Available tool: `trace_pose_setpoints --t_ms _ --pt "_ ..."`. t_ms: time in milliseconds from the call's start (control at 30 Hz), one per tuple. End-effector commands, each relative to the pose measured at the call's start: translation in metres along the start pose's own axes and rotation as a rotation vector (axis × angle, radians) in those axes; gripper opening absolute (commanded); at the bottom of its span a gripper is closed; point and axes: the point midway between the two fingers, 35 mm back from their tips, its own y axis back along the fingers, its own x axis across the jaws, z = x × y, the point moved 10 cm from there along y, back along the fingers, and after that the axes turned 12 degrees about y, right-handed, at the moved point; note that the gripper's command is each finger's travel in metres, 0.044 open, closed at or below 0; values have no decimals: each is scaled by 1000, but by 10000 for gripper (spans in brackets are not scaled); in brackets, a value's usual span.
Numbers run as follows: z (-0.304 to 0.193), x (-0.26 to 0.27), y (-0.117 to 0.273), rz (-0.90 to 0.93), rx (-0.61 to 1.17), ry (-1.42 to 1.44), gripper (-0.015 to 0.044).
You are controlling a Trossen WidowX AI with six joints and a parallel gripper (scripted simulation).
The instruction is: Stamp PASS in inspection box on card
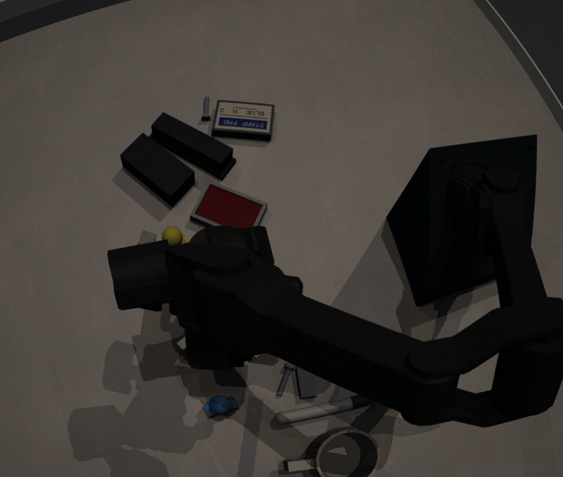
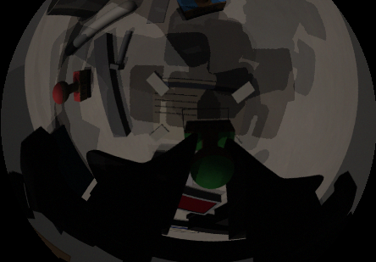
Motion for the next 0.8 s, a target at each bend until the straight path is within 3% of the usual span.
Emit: trace_pose_setpoints --t_ms 0,767 --pt "1 1 -4 3 -6 -2 0" --pt "1 2 -15 3 -9 -2 0"
